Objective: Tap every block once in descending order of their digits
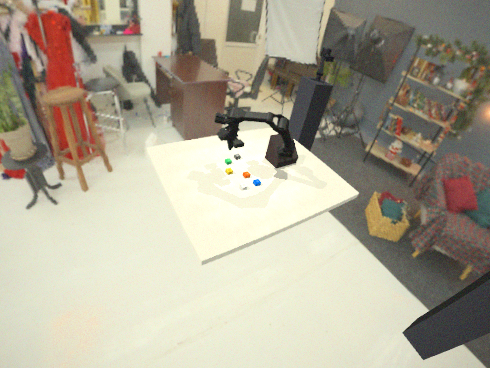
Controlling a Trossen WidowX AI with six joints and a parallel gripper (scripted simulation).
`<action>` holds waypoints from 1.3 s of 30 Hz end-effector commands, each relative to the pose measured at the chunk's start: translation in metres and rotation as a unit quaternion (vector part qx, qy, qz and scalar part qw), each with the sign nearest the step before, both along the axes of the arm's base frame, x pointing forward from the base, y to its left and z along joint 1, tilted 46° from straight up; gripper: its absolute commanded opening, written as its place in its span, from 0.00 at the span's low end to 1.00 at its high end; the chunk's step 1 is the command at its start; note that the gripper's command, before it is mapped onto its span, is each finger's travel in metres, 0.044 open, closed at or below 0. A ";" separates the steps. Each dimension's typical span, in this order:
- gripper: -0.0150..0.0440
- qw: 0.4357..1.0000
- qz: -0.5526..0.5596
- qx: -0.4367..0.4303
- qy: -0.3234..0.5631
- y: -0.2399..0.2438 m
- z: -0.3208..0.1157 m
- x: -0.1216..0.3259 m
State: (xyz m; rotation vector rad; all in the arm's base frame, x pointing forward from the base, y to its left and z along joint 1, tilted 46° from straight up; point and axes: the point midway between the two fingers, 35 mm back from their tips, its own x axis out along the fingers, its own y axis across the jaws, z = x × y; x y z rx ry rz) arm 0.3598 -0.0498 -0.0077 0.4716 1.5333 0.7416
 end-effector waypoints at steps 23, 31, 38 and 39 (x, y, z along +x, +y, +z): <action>0.29 1.000 -0.006 0.005 0.004 0.025 -0.094 -0.026; 0.29 1.000 -0.006 0.005 0.004 0.034 -0.103 -0.028; 0.29 1.000 -0.006 0.006 0.004 0.041 -0.110 -0.029; 0.29 1.000 -0.006 0.006 0.004 0.042 -0.111 -0.029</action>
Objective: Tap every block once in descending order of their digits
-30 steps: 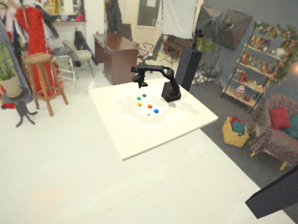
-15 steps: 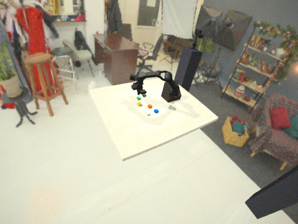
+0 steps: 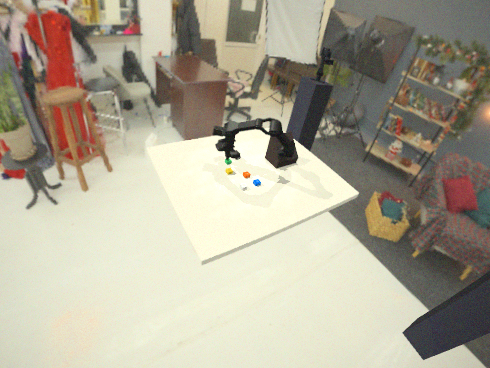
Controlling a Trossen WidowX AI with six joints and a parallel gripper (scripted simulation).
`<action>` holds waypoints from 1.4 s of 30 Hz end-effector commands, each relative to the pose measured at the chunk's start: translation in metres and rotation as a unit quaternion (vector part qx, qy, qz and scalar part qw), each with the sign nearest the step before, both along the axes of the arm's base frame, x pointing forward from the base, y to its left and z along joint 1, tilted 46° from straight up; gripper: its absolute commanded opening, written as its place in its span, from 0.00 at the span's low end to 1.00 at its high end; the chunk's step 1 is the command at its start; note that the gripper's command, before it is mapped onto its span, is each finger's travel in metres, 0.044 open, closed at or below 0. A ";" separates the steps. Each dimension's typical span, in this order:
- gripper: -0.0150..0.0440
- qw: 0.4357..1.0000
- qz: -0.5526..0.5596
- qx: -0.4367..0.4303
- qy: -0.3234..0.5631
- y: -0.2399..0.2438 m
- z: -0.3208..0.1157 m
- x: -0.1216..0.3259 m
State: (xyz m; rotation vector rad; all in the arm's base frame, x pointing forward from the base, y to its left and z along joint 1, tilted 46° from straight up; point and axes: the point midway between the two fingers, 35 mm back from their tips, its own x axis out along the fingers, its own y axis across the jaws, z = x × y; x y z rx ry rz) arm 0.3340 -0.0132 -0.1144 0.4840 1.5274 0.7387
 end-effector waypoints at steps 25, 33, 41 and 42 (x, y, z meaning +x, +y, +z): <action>0.29 1.000 0.000 0.000 0.005 -0.073 0.074 0.009; 0.29 1.000 -0.002 -0.004 0.006 -0.010 0.151 -0.005; 0.29 1.000 -0.002 0.002 0.009 0.063 0.224 -0.058; 0.29 1.000 -0.001 0.003 0.009 0.071 0.231 -0.067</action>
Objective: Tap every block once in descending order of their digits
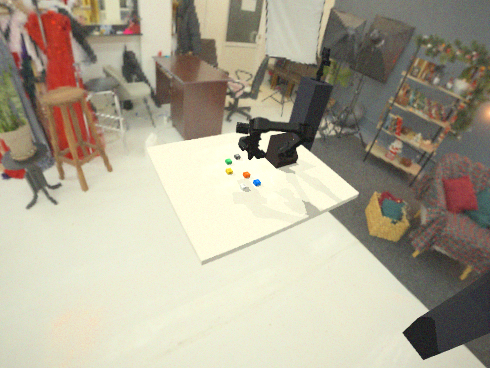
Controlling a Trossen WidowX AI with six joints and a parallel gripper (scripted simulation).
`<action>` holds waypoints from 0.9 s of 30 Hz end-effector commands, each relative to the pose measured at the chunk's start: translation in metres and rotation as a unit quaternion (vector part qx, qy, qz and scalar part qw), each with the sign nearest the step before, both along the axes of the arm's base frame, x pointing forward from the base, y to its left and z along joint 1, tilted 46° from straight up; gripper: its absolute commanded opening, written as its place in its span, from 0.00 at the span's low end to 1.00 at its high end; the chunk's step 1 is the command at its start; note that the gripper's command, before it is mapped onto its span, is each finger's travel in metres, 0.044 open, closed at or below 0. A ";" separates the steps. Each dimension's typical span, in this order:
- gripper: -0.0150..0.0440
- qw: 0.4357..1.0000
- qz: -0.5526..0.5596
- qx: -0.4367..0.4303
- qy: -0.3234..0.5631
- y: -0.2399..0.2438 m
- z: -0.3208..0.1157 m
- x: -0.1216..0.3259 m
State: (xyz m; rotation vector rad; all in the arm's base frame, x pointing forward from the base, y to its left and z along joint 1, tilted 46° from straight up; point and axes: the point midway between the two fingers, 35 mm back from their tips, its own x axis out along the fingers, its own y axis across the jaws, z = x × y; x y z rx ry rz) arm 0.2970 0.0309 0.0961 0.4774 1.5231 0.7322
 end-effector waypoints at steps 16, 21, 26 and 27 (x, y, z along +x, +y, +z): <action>0.29 1.000 0.001 0.011 0.012 0.094 -0.025 -0.053; 0.29 1.000 0.001 0.012 0.013 0.096 -0.027 -0.054; 0.29 1.000 0.001 0.012 0.013 0.099 -0.029 -0.054; 0.29 1.000 0.001 0.012 0.013 0.100 -0.031 -0.054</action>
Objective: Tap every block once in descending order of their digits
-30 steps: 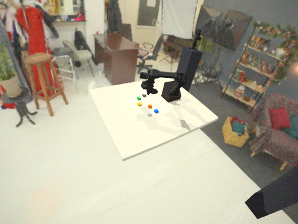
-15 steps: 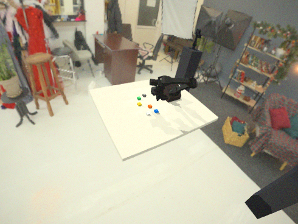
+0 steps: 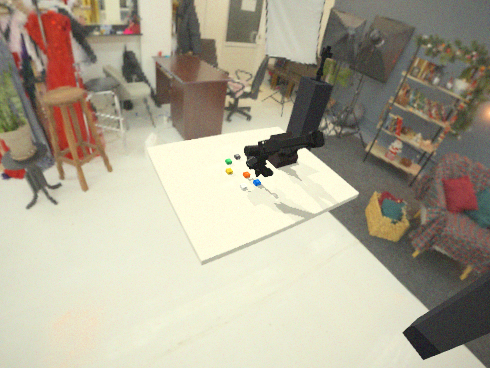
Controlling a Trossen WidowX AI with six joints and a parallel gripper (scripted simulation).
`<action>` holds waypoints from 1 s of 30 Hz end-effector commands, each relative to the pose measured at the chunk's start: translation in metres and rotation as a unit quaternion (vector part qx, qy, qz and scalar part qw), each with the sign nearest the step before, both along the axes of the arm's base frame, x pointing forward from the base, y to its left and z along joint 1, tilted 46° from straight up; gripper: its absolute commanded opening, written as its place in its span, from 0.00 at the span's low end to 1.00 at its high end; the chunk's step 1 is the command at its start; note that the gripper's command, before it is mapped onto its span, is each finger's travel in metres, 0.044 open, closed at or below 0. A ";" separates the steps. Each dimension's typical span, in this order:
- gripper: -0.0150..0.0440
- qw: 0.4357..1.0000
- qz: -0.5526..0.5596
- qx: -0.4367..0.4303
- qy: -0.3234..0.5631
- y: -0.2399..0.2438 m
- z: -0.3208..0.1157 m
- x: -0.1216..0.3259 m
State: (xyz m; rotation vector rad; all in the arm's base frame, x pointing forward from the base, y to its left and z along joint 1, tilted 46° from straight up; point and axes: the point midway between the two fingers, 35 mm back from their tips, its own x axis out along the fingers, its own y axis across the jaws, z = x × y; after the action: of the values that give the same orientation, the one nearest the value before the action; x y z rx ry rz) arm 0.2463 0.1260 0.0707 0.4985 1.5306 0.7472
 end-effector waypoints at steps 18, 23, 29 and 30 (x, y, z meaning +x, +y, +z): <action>0.29 1.000 0.001 0.002 0.005 0.022 -0.022 -0.007; 0.29 1.000 0.000 0.001 0.001 0.019 -0.019 -0.004; 0.29 1.000 0.001 0.001 0.005 0.001 -0.001 -0.003; 0.29 1.000 0.001 0.001 0.005 0.001 -0.001 -0.003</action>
State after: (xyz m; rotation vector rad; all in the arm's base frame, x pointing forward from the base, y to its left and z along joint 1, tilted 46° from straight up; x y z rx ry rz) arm 0.2422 0.1299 0.0646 0.5104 1.5413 0.7438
